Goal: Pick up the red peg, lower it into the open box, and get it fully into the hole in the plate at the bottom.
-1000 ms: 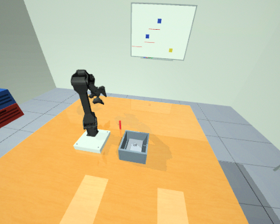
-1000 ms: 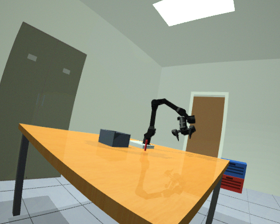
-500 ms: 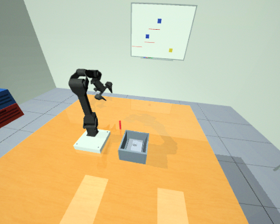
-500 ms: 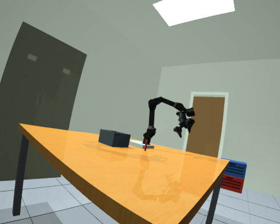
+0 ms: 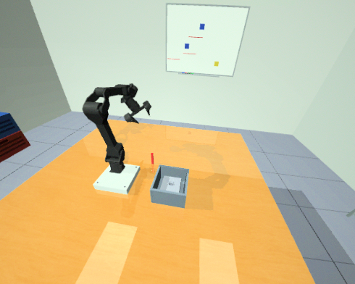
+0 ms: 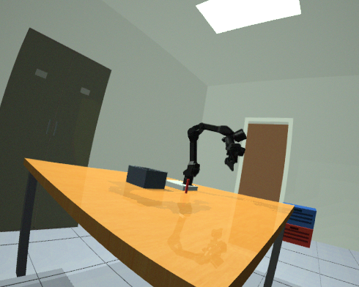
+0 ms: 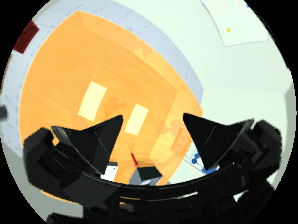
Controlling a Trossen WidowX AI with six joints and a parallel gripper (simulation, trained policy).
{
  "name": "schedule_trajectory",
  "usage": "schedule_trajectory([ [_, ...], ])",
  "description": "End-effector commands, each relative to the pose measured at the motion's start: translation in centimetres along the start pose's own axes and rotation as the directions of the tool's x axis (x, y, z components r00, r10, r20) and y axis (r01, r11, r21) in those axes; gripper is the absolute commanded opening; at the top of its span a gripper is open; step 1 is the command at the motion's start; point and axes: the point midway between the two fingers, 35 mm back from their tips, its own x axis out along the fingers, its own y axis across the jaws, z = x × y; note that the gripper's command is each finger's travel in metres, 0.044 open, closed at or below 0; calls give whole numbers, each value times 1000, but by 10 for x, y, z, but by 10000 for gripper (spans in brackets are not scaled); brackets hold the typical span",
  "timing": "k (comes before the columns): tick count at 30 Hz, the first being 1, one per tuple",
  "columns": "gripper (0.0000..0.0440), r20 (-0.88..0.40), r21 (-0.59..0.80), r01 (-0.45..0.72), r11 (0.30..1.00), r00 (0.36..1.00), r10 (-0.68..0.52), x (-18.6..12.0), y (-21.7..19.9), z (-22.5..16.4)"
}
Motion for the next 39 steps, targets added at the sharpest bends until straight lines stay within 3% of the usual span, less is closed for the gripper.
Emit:
schedule_trajectory([
  [1,440,13,102,6,995,1000,-8,-6,-10,-5],
  [9,440,6,371,10,929,1000,-13,-12,-30,-28],
  [18,440,-18,638,21,770,1000,-12,-18,-46,-56],
  [29,440,-69,877,55,478,998,13,-19,-54,-94],
  [39,440,-131,980,119,159,989,68,-16,-49,-130],
])
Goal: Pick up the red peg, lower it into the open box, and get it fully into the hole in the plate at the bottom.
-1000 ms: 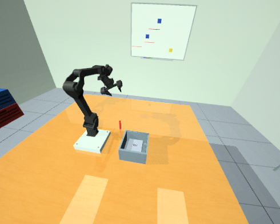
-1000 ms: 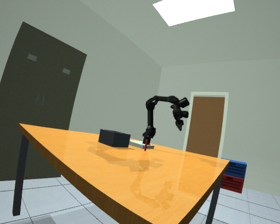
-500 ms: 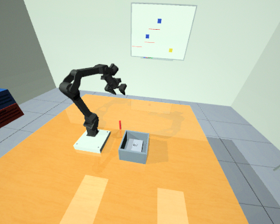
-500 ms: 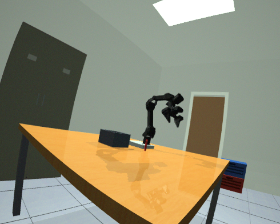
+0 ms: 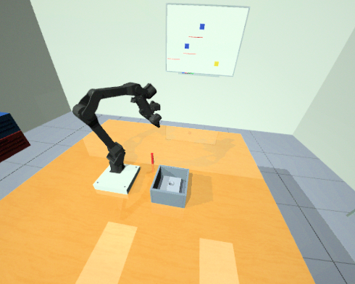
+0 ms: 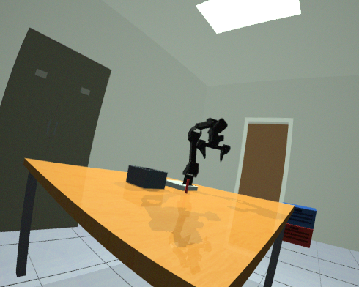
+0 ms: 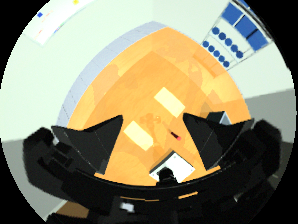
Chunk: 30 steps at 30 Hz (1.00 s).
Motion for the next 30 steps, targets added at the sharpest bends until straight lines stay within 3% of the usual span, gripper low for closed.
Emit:
schedule_trajectory([
  [1,440,-30,95,14,995,999,-11,4,-9,-7],
  [8,440,-97,319,74,945,994,-45,14,-30,-23],
  [15,440,-171,519,152,841,983,-73,25,-49,-41],
  [22,440,-248,682,242,690,964,-93,36,-66,-62],
  [30,440,-338,811,347,471,935,-107,54,-82,-88],
])
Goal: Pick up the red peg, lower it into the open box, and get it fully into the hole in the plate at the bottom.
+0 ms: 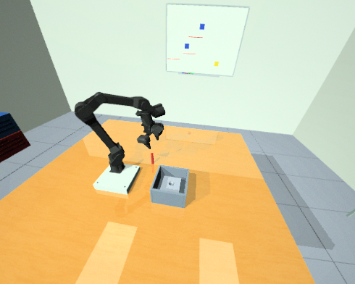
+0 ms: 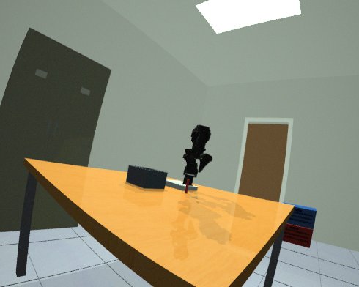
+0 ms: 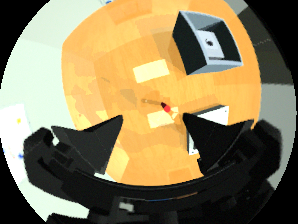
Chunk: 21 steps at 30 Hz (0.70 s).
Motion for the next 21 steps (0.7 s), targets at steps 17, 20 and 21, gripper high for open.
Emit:
schedule_trajectory([
  [17,440,-29,462,77,883,997,-72,86,-30,-6],
  [20,428,-26,503,70,861,998,-66,95,-32,-7],
  [21,410,-26,517,69,853,998,-64,98,-32,-8],
])
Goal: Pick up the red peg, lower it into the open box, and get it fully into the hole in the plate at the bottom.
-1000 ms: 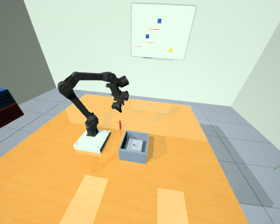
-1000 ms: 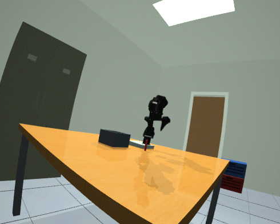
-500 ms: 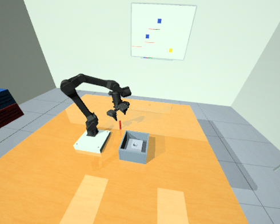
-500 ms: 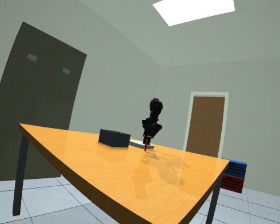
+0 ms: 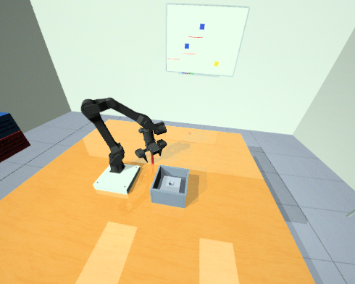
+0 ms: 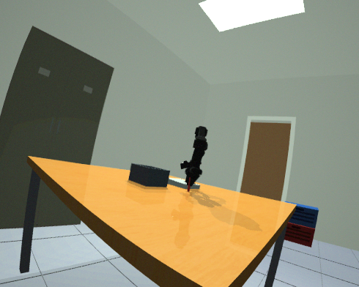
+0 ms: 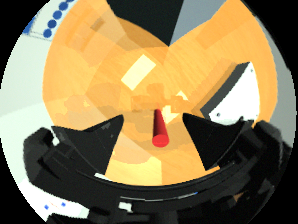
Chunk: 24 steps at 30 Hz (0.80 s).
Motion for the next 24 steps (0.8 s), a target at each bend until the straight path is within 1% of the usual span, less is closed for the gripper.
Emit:
schedule_trajectory([
  [1,386,-1,45,1,999,1000,-1,9,-3,0],
  [6,256,-25,99,13,995,1000,-11,13,-6,-2],
  [13,73,-70,135,22,991,997,-13,14,-7,-3],
  [15,28,-84,145,27,989,996,-14,15,-8,-3],
  [16,11,-91,151,30,988,996,-16,15,-8,-3],
  [18,4,-64,142,12,990,998,-3,11,-5,2],
  [24,0,2,104,-23,994,1000,23,-7,1,18],
])
